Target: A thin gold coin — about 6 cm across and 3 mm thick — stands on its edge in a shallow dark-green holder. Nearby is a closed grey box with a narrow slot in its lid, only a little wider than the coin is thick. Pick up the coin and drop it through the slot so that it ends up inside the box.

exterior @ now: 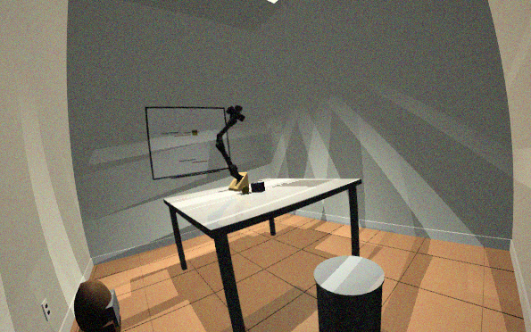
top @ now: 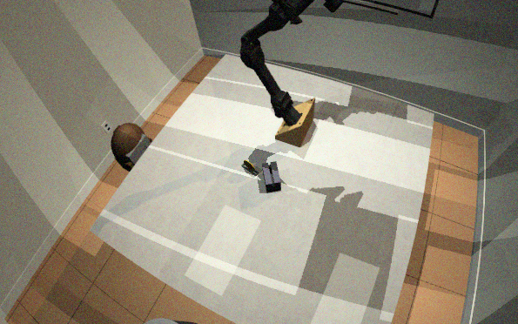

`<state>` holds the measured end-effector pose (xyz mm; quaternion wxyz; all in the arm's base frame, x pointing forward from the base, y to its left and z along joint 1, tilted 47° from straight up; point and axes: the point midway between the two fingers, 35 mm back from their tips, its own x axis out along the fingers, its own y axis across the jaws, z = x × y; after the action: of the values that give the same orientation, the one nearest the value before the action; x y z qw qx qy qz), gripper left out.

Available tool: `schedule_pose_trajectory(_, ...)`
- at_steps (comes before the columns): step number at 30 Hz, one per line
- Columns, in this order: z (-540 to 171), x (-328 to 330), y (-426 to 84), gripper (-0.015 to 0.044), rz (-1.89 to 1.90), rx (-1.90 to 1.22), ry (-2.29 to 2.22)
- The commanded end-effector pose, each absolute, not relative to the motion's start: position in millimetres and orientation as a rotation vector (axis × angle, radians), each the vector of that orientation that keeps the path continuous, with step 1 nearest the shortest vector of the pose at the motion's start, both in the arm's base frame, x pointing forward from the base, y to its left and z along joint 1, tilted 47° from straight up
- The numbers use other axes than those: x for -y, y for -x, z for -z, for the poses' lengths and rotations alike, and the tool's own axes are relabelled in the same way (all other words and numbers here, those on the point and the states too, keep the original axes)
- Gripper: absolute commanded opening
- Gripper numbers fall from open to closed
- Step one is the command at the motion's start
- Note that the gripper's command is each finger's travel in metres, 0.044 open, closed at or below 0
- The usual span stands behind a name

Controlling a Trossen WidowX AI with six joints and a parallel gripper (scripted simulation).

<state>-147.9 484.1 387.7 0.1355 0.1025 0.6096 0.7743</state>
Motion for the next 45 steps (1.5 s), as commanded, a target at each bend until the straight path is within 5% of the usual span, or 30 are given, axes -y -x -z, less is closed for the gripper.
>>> schedule_pose_trajectory(1,-386.7,-485.3,145.9,0.0374,-2.236,-1.758,-0.302)
schedule_pose_trajectory(9,-334.0,-520.2,47.5,0.0164,-1.917,-1.450,-0.392)
schedule_pose_trajectory(19,-244.9,-498.4,-97.7,0.0161,-1.444,-1.141,-0.182)
schedule_pose_trajectory(29,-161.4,-394.7,-214.9,0.0161,-1.007,-1.028,0.270)
schedule_pose_trajectory(45,-100.4,-144.2,-274.9,0.0161,-0.539,-1.275,1.170)
